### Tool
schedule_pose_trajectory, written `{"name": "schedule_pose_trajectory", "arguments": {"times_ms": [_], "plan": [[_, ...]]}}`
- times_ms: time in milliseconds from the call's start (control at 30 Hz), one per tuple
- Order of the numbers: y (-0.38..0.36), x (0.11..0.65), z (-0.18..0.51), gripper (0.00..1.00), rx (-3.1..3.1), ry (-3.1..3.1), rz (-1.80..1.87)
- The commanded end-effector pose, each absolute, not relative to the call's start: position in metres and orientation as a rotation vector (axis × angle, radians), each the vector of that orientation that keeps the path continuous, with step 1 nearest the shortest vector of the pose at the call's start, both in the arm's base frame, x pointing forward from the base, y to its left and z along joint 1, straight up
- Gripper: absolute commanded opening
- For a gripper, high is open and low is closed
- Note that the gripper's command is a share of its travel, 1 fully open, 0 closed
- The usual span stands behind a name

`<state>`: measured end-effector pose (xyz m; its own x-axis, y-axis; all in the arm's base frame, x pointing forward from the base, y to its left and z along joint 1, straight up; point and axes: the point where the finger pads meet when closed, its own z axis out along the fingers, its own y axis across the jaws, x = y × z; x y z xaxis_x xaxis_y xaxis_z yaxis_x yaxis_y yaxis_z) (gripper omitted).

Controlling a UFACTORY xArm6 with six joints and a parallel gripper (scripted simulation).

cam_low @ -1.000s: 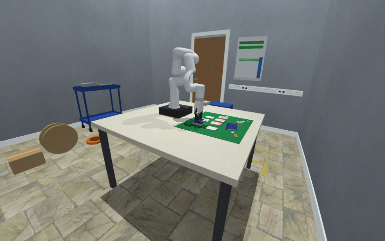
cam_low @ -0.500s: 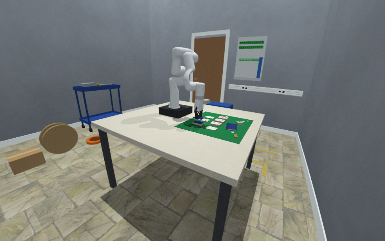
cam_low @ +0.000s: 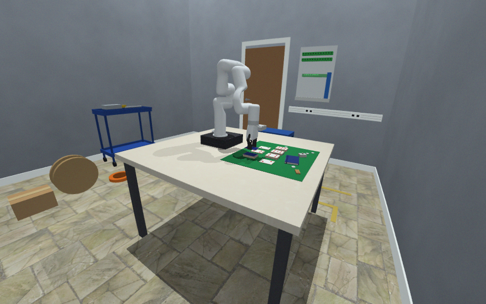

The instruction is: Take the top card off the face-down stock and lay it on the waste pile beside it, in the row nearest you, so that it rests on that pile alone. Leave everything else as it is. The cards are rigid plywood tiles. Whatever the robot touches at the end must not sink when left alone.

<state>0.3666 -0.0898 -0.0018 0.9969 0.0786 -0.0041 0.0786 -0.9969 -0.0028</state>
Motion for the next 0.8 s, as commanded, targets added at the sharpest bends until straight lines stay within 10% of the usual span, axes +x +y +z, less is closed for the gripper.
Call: {"name": "schedule_pose_trajectory", "arguments": {"times_ms": [0,767], "plan": [[-0.067,0.367,-0.001,0.73,-3.139,-0.123,0.001],[0.012,0.361,-0.001,0.73,-3.139,-0.121,0.001]]}}
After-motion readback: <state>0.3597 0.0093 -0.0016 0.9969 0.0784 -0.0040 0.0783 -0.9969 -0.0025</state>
